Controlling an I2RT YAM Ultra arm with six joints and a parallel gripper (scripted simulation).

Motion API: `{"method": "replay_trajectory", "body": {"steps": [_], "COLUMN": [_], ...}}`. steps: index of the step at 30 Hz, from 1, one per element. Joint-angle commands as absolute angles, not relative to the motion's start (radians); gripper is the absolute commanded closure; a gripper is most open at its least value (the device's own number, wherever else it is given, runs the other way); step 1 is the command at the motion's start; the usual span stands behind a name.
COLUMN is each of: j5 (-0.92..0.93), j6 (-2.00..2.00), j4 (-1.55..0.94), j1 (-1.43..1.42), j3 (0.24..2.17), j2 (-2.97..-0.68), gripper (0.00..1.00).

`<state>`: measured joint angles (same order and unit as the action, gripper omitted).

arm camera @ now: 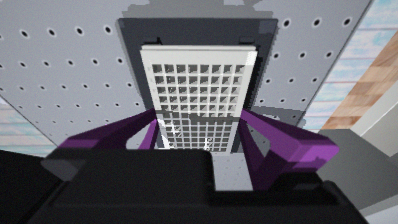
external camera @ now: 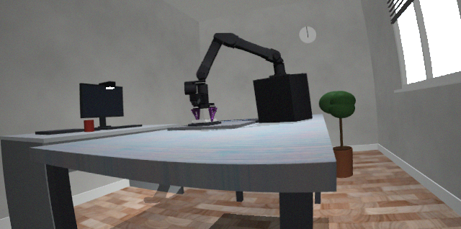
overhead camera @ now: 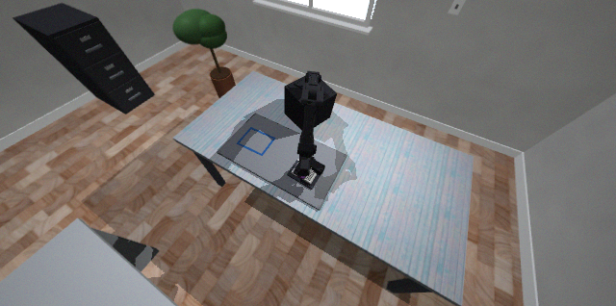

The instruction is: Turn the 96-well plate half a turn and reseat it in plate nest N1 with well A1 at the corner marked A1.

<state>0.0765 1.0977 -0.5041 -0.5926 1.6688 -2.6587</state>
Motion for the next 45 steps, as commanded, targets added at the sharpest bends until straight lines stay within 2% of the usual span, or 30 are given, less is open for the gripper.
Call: {"method": "replay_trajectory", "body": {"steps": [1, 16, 17, 45], "j5": [0.077, 0.077, 0.077, 0.077], "j6": [1.097, 1.097, 1.097, 1.100], "j4": [-0.498, -0.495, -0.494, -0.529], "j1": [-0.592, -0.593, -0.593, -0.589], "j3": [1.672, 1.675, 1.676, 1.649], "j2": [-2.650, -2.657, -2.658, -2.596], "gripper": [1.00, 1.00, 0.00, 0.00]}}
